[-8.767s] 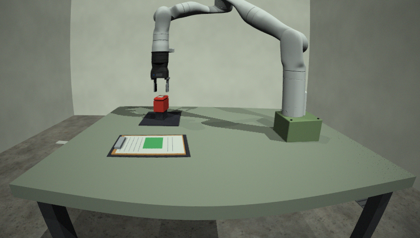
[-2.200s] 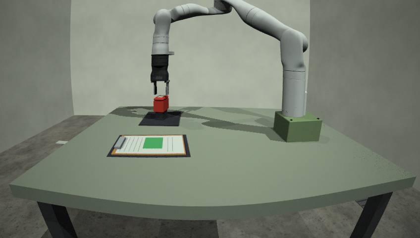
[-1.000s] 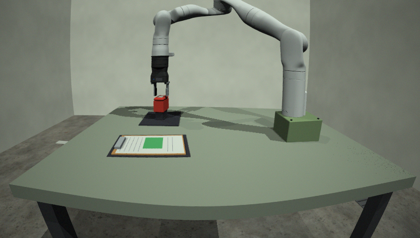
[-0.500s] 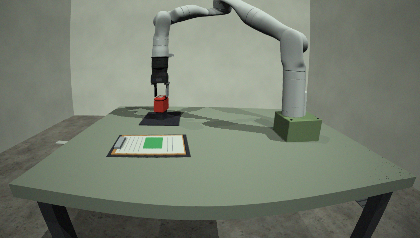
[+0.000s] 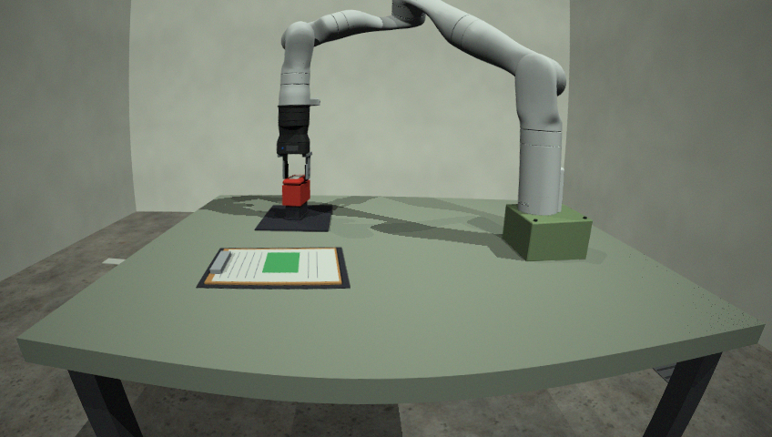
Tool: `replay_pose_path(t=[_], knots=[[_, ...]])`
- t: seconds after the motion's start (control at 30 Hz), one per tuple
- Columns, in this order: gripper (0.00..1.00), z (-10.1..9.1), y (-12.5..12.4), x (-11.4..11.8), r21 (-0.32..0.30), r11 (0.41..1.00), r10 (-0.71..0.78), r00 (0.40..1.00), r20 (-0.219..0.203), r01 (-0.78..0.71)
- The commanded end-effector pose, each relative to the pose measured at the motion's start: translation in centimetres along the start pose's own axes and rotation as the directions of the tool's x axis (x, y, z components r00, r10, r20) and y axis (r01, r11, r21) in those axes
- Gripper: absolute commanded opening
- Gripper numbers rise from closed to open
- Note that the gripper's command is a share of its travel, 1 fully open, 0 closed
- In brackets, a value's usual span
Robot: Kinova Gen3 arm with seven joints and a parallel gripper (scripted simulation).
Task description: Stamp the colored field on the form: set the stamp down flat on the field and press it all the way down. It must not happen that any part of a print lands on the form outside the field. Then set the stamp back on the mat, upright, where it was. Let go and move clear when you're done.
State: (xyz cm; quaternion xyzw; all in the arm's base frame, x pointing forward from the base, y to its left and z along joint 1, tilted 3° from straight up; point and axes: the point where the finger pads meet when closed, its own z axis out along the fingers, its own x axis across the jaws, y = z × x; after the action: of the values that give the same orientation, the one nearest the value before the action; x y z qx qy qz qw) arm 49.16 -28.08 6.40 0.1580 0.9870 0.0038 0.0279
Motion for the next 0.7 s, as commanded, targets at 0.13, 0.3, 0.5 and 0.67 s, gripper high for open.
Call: replay_pose_path(t=[0.13, 0.3, 0.5, 0.67], knots=[[1.0, 0.05, 0.01, -0.05, 0.0, 1.0, 0.0, 1.0, 0.002, 0.0], [1.0, 0.17, 0.01, -0.05, 0.0, 1.0, 0.0, 1.0, 0.002, 0.0], [1.0, 0.27, 0.01, -0.05, 0.0, 1.0, 0.0, 1.0, 0.002, 0.0], [1.0, 0.39, 0.01, -0.05, 0.0, 1.0, 0.0, 1.0, 0.002, 0.0]])
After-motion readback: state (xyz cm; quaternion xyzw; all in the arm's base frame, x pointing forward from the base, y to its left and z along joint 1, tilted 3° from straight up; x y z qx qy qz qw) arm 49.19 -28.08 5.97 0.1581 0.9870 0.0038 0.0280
